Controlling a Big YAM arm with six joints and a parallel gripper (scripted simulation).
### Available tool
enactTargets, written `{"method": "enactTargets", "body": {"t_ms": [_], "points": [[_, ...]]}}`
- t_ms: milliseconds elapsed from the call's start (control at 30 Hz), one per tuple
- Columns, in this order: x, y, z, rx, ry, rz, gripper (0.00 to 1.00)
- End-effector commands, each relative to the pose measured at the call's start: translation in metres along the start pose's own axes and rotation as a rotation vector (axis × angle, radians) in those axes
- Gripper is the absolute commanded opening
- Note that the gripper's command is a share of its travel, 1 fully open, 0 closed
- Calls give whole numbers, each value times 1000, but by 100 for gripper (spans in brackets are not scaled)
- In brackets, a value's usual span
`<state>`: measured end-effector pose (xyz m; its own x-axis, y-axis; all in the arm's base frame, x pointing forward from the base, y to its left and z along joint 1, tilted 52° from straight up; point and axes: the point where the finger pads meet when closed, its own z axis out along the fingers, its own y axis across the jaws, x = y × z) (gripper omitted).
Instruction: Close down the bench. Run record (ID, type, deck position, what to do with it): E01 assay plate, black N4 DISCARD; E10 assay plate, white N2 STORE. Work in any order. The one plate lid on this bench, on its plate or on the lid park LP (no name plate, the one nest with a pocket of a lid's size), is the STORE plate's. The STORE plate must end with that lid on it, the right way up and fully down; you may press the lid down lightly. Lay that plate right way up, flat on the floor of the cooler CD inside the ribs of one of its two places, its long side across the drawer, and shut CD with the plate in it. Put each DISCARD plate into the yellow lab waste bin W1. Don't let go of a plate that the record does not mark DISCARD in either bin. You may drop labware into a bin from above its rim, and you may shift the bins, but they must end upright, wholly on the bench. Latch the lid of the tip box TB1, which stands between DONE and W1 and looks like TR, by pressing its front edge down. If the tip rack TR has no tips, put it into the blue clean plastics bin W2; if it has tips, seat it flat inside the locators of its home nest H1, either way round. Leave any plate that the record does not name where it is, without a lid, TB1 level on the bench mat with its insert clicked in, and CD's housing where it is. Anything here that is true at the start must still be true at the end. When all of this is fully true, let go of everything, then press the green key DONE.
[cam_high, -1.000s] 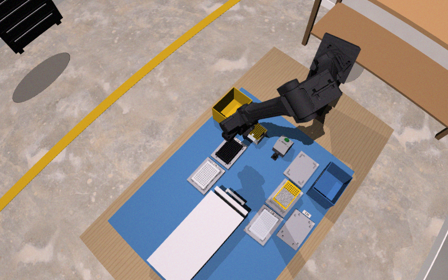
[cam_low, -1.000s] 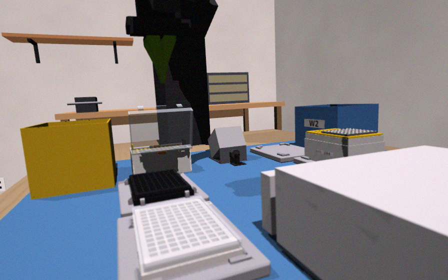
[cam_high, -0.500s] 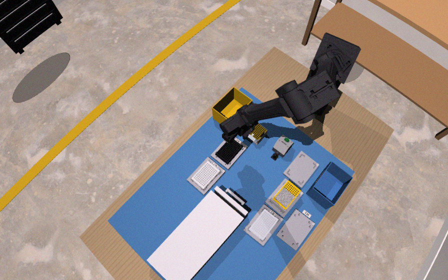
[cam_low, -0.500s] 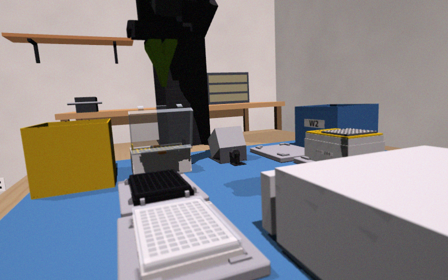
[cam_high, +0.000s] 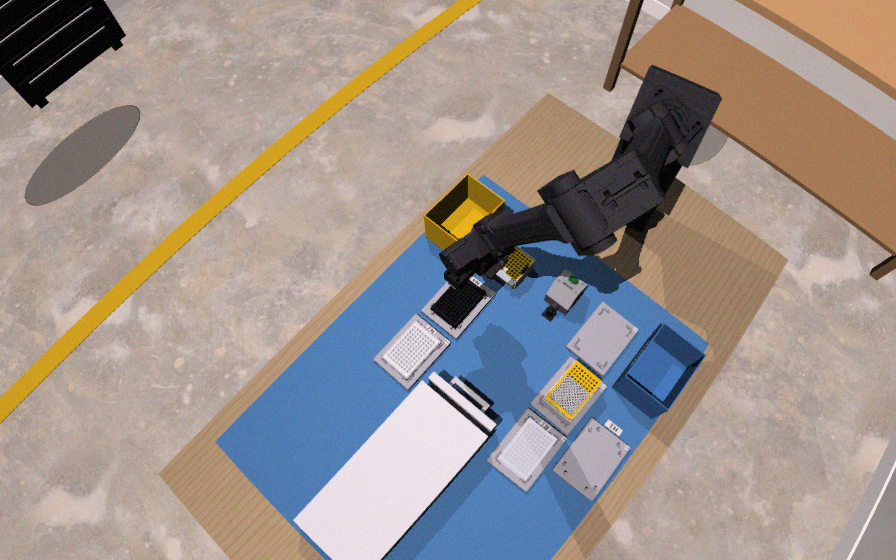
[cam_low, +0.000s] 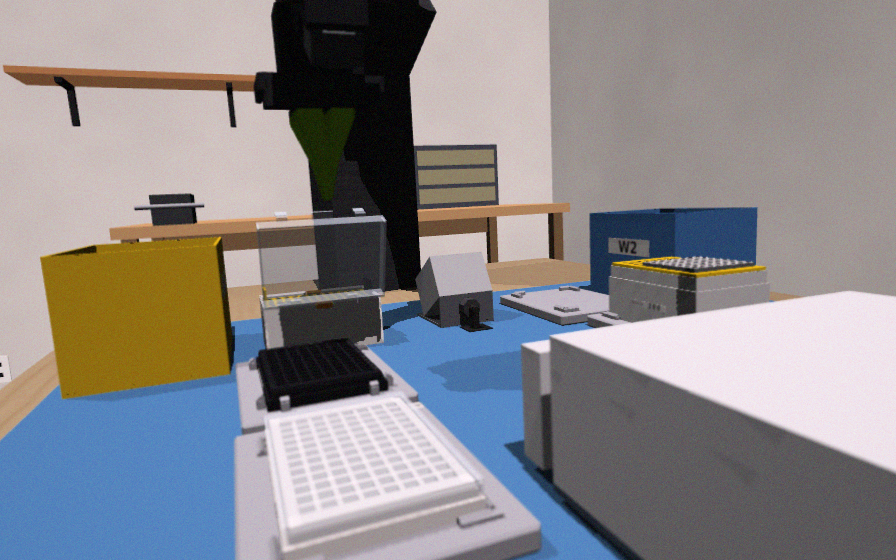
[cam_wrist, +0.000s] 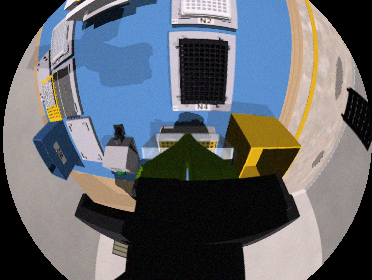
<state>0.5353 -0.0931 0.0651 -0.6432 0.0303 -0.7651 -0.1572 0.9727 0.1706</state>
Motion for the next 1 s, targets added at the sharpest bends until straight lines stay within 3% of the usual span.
{"method": "enactTargets", "body": {"t_ms": [0, 100, 133, 233, 600, 667, 700, 833, 967], "points": [[-6, 3, 8, -4, -16, 0, 0], [-6, 3, 10, -4, -16, 0, 0], [-6, -6, 6, 11, -23, 10, 0], [-6, 3, 16, -4, -16, 0, 0], [-5, 3, 35, -4, -16, 0, 0], [-5, 3, 35, -4, -16, 0, 0], [-9, -8, 28, 15, -29, 10, 0], [-5, 3, 43, -4, -15, 0, 0], [-6, -2, 34, 6, -17, 0, 0]]}}
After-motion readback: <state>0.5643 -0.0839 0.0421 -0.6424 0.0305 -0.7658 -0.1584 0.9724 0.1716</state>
